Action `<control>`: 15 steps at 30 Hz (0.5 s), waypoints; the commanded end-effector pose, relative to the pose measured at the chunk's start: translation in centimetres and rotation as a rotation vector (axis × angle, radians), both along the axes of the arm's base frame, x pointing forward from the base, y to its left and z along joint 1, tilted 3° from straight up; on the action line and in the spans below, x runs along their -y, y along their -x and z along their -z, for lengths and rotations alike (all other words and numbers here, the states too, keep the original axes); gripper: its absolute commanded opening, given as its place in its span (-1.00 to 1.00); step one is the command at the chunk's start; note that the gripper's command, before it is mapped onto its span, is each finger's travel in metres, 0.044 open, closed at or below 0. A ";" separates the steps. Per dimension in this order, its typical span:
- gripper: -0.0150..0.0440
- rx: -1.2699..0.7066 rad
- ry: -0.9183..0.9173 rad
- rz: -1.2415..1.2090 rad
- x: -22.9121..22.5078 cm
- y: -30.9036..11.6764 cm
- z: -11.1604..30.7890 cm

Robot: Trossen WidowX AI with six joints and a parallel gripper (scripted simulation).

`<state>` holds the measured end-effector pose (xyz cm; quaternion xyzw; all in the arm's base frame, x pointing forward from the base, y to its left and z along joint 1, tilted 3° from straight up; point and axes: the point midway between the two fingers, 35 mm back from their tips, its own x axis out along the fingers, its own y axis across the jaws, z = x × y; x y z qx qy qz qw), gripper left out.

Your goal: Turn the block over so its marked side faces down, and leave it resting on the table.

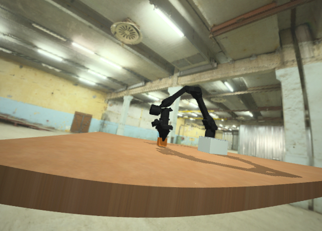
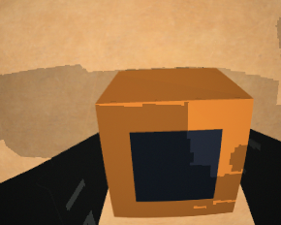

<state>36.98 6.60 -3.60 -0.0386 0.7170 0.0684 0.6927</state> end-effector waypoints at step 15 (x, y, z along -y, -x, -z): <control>-0.49 0.158 -0.020 0.008 0.0 -0.9 -1.5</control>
